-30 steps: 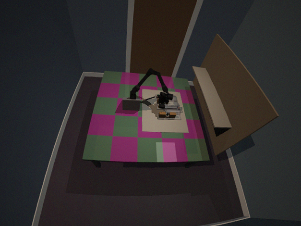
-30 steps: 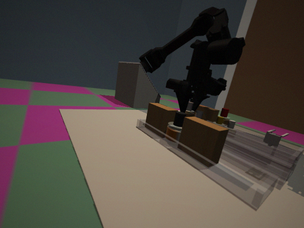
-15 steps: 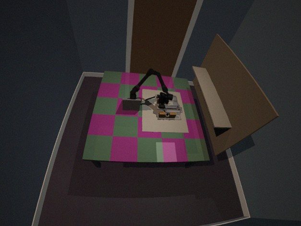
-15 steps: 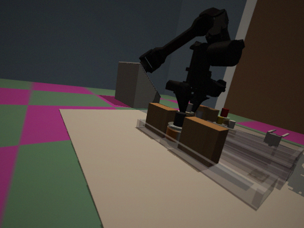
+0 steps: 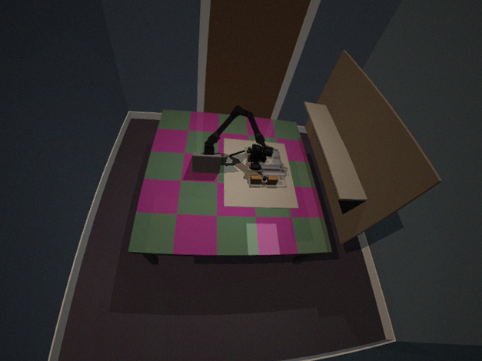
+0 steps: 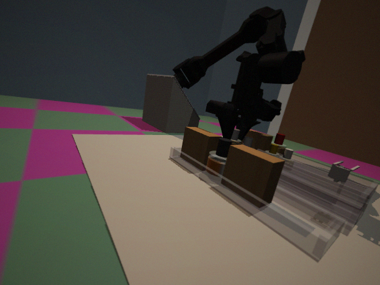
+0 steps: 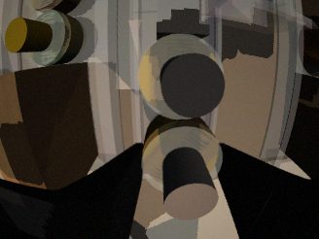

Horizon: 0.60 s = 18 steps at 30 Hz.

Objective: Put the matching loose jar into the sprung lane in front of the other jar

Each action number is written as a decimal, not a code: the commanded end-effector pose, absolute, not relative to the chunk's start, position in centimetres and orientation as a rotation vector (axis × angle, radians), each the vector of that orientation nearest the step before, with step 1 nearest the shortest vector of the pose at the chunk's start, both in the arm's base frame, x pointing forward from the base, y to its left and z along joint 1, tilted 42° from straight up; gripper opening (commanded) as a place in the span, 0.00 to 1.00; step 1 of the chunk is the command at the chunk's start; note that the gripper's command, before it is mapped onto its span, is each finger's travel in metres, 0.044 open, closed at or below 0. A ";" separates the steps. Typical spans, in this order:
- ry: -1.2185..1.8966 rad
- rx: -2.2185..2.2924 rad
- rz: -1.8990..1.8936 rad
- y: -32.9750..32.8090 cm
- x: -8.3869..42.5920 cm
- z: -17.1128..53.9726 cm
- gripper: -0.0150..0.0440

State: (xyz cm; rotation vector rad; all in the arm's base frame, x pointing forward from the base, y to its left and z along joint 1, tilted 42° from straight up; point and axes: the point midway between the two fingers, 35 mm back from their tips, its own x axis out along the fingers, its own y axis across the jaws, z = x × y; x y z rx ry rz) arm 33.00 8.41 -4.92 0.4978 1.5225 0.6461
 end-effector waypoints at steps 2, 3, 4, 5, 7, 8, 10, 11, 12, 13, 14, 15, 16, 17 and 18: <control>1.505 0.495 0.655 8.8 33.4 -4.9 0.25; 1.505 0.495 0.655 8.8 33.4 -5.0 0.25; 1.505 0.495 0.655 8.8 33.3 -5.0 0.25; 1.505 0.495 0.655 8.8 33.3 -5.0 0.25; 1.505 0.495 0.655 8.9 33.3 -5.0 0.25; 1.505 0.495 0.655 8.9 33.3 -5.1 0.25; 1.505 0.495 0.655 8.9 33.3 -5.1 0.25; 1.505 0.495 0.655 9.0 33.3 -5.1 0.25; 1.505 0.495 0.655 9.0 33.3 -5.2 0.25; 1.505 0.495 0.655 9.0 33.3 -5.2 0.25; 1.505 0.495 0.655 9.0 33.3 -5.2 0.25; 1.505 0.495 0.655 9.1 33.2 -5.2 0.25; 1.505 0.495 0.655 9.1 33.2 -5.2 0.25; 1.505 0.495 0.655 9.1 33.2 -5.3 0.25; 1.505 0.495 0.655 9.1 33.2 -5.3 0.25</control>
